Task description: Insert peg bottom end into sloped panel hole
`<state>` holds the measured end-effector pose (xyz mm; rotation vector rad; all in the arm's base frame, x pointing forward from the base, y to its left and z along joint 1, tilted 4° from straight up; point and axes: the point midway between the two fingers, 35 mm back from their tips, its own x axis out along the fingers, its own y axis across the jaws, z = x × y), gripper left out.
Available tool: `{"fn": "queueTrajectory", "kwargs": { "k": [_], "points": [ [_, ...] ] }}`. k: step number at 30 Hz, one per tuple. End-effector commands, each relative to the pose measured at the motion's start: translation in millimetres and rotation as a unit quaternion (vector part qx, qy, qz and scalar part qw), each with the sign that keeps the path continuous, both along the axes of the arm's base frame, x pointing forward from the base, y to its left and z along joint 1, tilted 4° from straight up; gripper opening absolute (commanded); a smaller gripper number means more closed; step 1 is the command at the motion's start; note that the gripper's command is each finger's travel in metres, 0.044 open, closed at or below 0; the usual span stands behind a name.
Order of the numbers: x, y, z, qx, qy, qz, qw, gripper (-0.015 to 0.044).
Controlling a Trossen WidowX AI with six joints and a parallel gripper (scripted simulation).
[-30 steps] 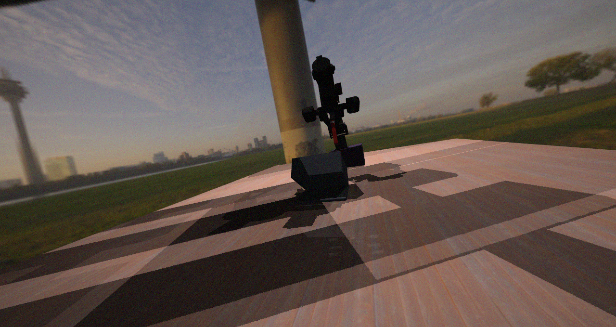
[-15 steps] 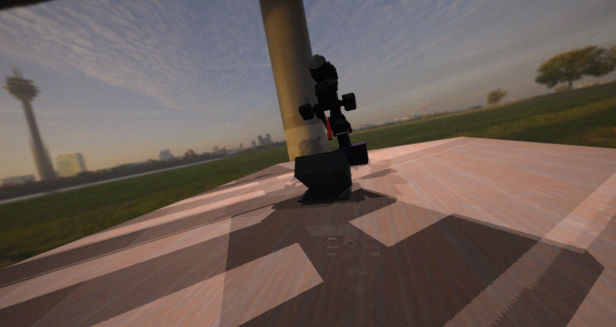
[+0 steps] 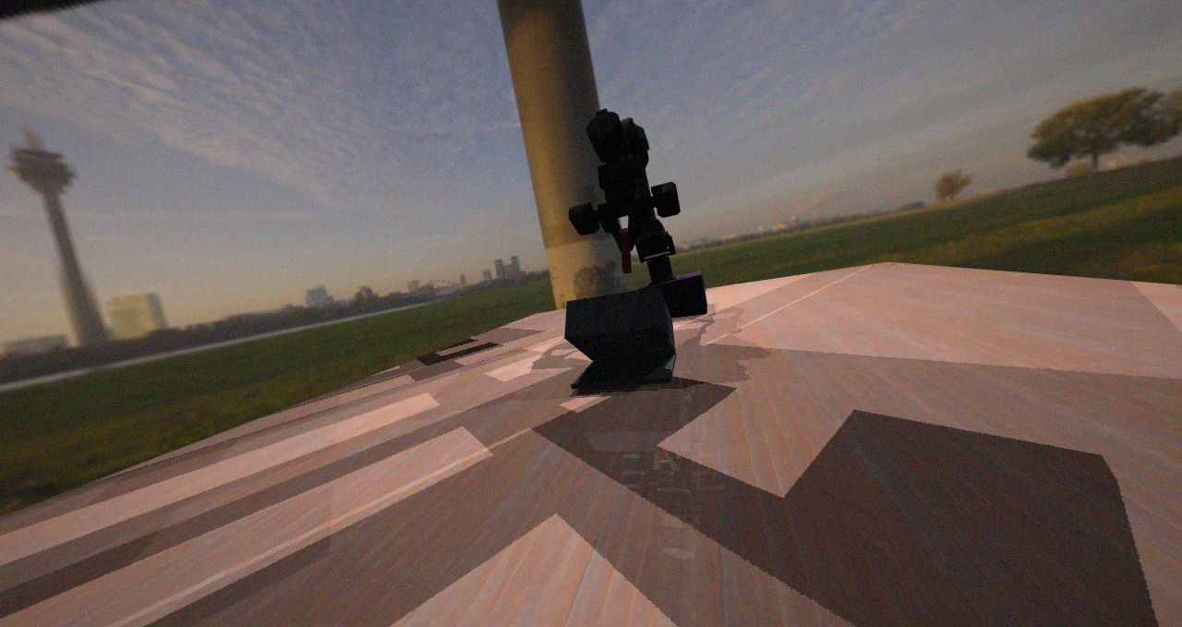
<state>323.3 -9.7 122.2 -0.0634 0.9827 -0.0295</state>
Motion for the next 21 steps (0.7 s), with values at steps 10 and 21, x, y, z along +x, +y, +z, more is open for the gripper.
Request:
{"fn": "queueTrajectory", "kwargs": {
  "k": [10, 21],
  "points": [
    [14.0, -5.6, -15.9, 0.0, -0.01, -0.004, 1.0, 0.0],
    [21.7, -9.3, -26.9, 0.0, -0.016, -0.008, 1.0, 0.0]
  ]
}}
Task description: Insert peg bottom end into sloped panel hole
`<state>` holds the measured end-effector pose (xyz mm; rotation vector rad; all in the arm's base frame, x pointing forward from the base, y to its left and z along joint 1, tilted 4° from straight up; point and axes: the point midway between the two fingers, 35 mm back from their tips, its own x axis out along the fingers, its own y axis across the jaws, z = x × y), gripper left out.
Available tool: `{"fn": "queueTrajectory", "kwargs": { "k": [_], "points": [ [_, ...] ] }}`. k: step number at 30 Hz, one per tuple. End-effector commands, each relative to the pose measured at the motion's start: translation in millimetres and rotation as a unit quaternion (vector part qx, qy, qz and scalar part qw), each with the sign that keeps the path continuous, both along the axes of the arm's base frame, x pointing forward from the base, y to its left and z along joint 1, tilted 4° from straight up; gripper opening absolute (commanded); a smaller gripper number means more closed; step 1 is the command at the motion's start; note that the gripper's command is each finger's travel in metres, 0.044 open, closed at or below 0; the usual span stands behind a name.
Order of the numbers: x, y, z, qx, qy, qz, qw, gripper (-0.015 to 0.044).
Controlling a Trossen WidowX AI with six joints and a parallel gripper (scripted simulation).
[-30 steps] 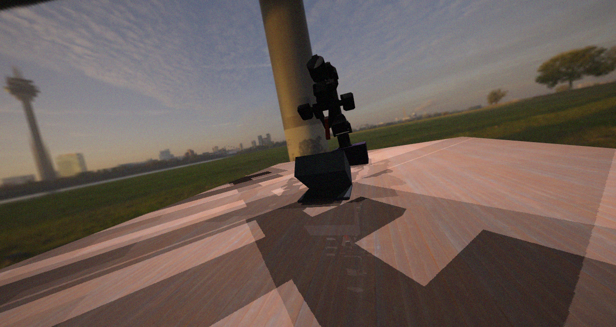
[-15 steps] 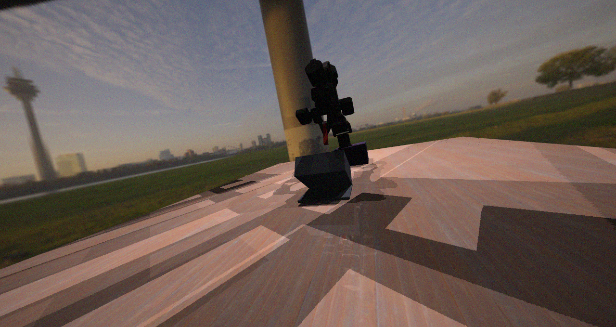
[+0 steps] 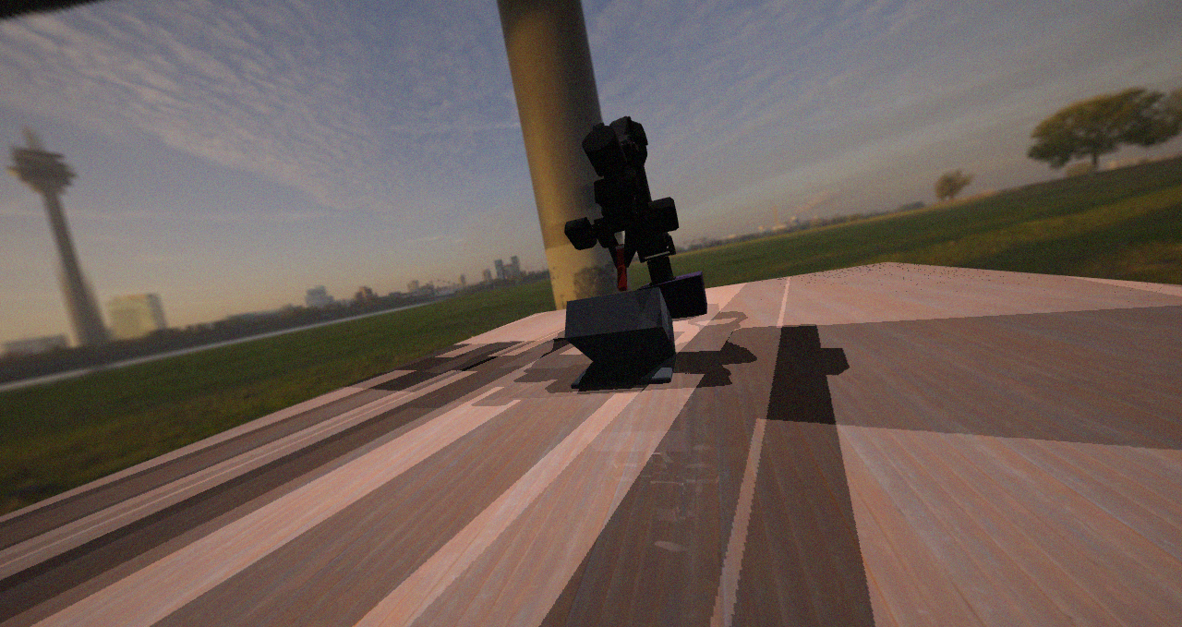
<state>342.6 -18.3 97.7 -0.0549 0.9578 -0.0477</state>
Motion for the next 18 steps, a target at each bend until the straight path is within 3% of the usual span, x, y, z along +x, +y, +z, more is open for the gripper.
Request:
{"fn": "queueTrajectory", "kwargs": {
  "k": [1, 18],
  "points": [
    [2.8, -0.8, -3.1, 0.0, -0.003, 0.001, 1.0, 0.0],
    [12.5, -2.8, -17.7, 0.0, -0.005, 0.001, 1.0, 0.0]
  ]
}}
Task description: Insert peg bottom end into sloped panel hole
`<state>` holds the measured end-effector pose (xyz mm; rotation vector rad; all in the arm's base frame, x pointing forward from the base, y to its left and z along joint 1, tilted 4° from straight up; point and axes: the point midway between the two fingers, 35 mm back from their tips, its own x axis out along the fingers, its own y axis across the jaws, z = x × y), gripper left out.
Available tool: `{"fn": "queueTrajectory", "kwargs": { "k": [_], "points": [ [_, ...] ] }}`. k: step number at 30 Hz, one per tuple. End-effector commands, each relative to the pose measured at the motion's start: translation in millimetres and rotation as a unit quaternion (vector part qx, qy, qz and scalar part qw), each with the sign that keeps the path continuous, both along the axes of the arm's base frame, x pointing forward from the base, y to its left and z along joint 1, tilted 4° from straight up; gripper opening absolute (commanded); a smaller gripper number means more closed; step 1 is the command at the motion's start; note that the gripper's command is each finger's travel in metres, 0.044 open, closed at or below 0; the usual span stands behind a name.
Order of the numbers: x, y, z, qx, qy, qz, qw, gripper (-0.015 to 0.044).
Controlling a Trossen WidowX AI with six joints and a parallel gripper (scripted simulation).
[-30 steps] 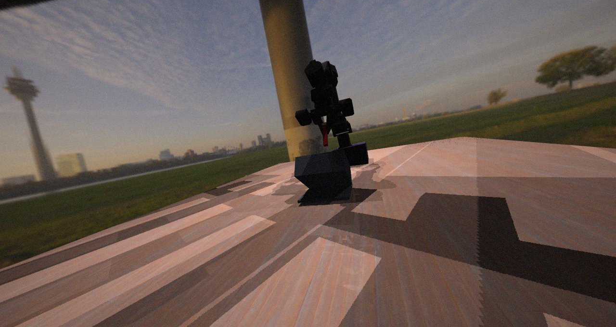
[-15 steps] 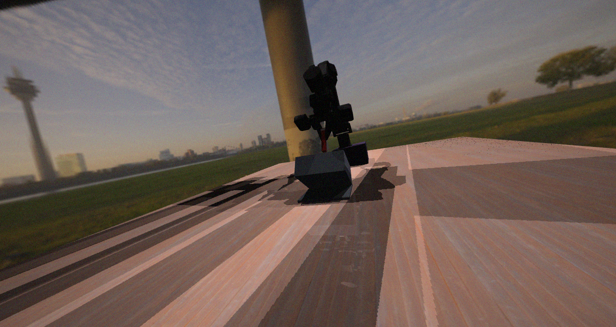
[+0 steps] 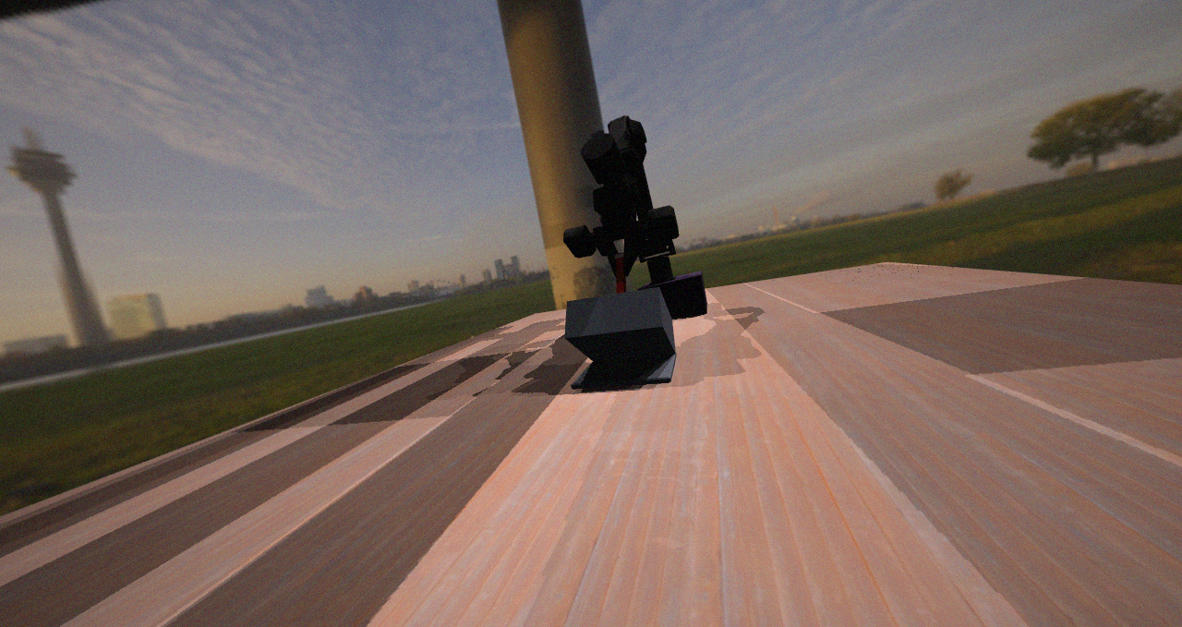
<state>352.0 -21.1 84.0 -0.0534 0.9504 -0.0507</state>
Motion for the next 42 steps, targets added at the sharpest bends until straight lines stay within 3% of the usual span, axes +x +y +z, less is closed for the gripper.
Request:
{"fn": "queueTrajectory", "kwargs": {
  "k": [1, 42],
  "points": [
    [4.0, -0.1, -5.2, 0.0, -0.001, 0.002, 1.0, 0.0],
    [12.7, -0.6, -14.2, 0.0, 0.0, 0.0, 1.0, 0.0]
  ]
}}
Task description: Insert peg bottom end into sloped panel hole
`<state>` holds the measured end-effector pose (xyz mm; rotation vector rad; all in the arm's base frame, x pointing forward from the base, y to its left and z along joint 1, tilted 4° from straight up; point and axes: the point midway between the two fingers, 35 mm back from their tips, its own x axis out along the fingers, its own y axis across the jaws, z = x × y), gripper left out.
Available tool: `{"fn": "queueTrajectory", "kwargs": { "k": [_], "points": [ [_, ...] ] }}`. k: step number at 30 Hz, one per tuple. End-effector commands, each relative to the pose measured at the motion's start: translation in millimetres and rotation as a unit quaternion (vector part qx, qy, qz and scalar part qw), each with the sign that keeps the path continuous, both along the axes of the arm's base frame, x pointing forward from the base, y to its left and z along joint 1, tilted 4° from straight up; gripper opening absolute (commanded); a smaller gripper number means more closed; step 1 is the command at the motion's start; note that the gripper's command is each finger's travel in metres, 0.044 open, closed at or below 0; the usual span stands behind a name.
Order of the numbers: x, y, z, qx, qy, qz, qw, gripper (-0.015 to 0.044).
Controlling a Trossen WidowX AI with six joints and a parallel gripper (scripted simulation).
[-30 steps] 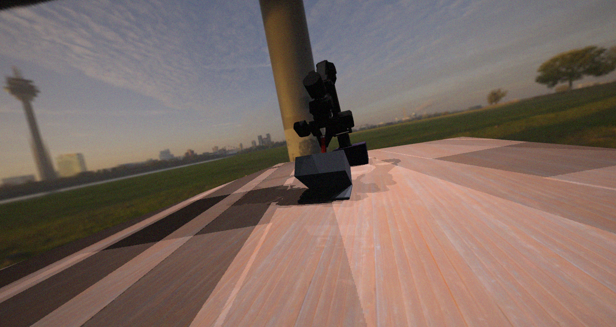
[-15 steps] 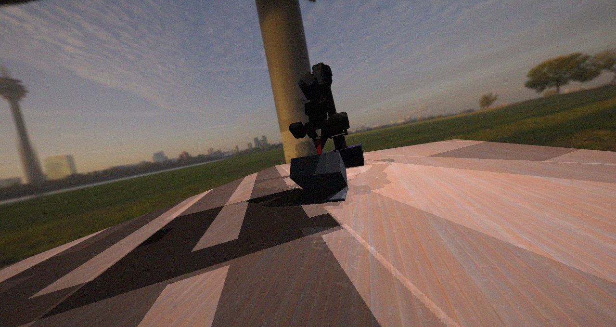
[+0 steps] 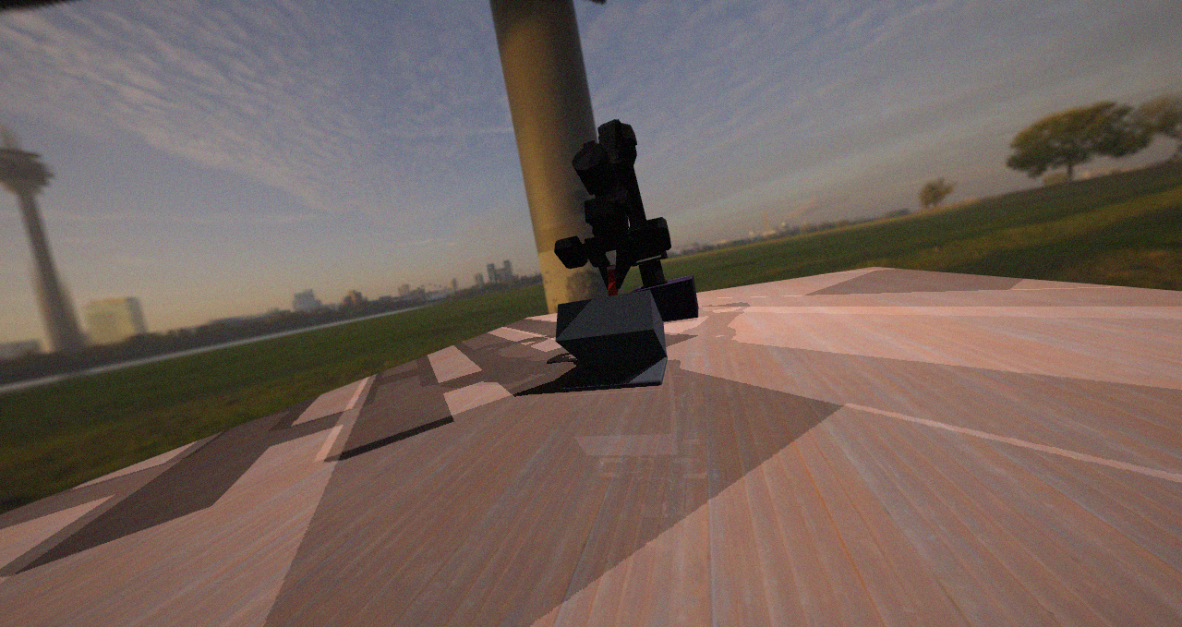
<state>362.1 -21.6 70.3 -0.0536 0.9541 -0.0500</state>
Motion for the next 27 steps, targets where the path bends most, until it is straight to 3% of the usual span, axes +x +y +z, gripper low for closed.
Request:
{"fn": "queueTrajectory", "kwargs": {
  "k": [1, 27],
  "points": [
    [3.0, -0.1, -1.0, 0.0, -0.002, 0.0, 1.0, 0.0],
    [13.3, -1.4, -15.5, 0.0, -0.003, 0.0, 1.0, 0.0]
  ]
}}
